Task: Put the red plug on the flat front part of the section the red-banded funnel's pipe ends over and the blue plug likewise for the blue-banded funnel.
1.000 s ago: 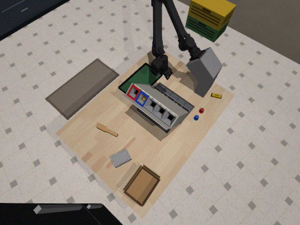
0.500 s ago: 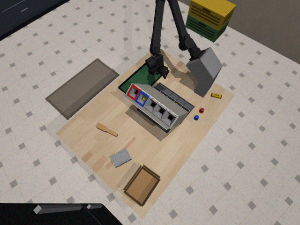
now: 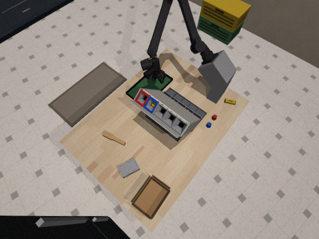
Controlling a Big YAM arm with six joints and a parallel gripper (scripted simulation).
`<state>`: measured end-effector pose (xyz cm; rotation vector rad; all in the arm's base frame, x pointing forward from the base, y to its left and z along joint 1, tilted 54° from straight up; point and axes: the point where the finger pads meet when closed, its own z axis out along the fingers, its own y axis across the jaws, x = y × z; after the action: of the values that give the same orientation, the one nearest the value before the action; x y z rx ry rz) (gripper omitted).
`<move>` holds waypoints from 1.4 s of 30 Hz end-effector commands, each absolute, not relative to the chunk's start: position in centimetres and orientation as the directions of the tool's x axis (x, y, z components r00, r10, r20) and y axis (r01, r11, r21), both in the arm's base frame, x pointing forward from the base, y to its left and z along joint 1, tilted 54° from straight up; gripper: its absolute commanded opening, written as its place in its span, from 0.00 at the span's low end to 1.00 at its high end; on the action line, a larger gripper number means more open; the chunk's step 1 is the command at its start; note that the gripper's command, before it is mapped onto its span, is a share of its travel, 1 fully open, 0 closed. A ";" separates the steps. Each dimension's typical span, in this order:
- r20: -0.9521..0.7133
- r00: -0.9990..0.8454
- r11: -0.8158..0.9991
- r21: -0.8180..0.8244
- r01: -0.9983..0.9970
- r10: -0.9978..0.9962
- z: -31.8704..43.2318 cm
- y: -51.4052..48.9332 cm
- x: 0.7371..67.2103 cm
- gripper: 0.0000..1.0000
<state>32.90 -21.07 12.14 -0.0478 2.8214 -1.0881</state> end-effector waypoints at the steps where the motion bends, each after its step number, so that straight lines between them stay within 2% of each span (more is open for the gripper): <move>1: -0.064 -0.993 0.742 -0.669 -0.029 -0.097 13.8 -23.0 35.1 0.80; 20: -0.105 -0.991 0.740 -0.672 0.014 -0.077 18.2 -27.5 39.6 0.80; 42: -0.064 -0.992 0.740 -0.672 -0.036 -0.107 18.4 -27.6 39.7 0.80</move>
<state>38.90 -27.10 17.44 -0.1139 2.8520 -1.0898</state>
